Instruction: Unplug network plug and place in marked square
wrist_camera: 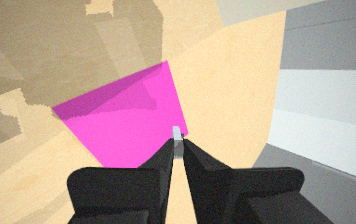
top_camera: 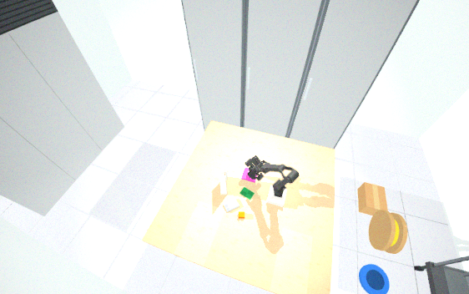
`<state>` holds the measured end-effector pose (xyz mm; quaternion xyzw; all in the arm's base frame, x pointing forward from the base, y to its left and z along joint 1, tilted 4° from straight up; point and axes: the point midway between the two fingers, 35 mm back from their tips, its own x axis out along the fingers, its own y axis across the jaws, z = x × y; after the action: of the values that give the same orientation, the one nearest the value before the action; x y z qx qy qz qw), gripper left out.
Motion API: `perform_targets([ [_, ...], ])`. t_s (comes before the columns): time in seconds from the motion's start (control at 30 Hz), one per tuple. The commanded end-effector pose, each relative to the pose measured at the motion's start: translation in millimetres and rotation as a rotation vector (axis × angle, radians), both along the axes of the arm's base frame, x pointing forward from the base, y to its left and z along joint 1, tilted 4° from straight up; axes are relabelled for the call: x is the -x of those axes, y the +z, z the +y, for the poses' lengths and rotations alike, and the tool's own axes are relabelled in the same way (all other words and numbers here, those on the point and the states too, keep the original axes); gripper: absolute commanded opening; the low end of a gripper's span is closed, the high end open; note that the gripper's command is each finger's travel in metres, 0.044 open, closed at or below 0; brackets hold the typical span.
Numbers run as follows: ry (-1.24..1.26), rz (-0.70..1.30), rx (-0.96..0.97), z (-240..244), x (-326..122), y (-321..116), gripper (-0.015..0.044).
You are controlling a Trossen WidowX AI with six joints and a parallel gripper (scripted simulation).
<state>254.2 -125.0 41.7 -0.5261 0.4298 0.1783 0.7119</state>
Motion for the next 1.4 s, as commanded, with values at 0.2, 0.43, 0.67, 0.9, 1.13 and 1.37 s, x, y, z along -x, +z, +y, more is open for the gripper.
perform_targets([
  [0.2, -0.007, 0.003, 0.001, 0, 0, -15, 0.0000],
  [0.43, -0.007, 0.003, 0.000, 1, 0, -24, 0.0000],
  [0.67, -0.007, 0.004, 0.000, 2, 1, -33, 0.0000],
  [0.9, -0.007, 0.004, -0.001, 3, 1, -37, 0.0000],
  [1.13, -0.007, 0.003, -0.001, 4, 0, -39, 0.0000],
  [1.37, -0.001, 0.001, -0.003, 5, 0, -38, 0.0000],
])
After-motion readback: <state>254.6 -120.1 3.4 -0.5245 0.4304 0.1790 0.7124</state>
